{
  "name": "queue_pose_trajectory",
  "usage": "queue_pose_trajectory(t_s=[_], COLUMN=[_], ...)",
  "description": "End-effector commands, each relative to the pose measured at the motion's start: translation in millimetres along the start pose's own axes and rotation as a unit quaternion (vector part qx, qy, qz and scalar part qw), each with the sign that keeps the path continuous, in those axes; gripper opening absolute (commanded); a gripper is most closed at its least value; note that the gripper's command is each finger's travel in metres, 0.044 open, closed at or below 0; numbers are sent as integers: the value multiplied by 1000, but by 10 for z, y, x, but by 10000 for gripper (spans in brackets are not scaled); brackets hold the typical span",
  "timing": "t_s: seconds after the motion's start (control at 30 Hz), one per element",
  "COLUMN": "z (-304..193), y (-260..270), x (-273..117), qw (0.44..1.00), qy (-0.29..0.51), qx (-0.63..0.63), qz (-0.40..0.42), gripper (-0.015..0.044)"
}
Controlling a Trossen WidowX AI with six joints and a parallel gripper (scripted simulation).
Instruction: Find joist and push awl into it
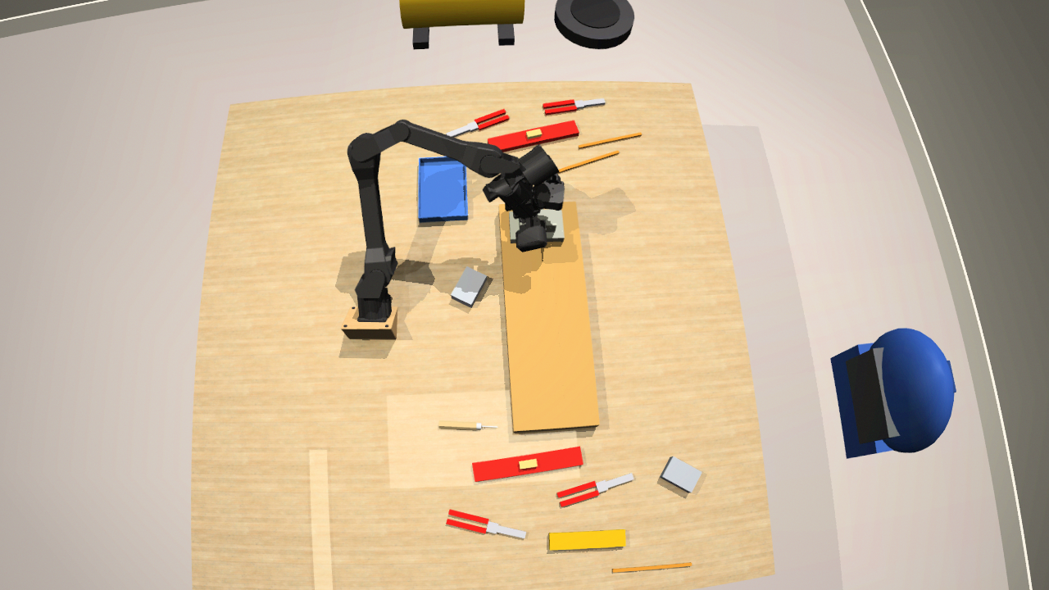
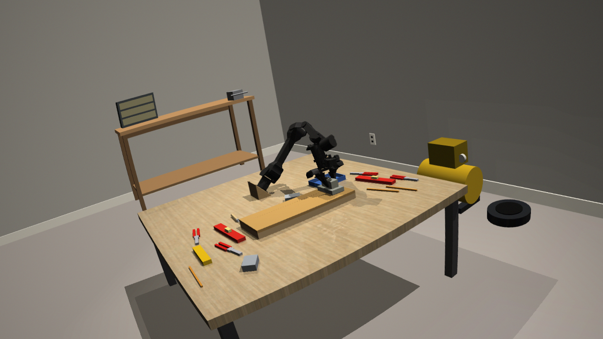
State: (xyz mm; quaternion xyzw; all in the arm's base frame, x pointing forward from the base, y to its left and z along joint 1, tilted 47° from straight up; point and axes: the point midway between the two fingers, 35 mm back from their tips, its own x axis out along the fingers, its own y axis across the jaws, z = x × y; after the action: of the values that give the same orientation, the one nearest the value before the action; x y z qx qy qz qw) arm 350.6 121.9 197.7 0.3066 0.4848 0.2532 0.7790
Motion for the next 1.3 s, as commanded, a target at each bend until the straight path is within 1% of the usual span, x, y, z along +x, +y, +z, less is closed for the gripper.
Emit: queue_pose_trajectory(t_s=[0.0, 0.73, 0.77, 1.03, 1.27], z=[-7, -7, 0, -7, -6], y=[59, 59, 2, 45, -55], x=[2, 2, 0, 3, 5], qw=[1000, 1000, 1000, 1000, 1000], qy=[3, 3, 0, 3, 3], qx=[-5, -5, 0, -5, -5], qz=[9, 9, 0, 9, 9], gripper=[0, 0, 0, 0, 0])
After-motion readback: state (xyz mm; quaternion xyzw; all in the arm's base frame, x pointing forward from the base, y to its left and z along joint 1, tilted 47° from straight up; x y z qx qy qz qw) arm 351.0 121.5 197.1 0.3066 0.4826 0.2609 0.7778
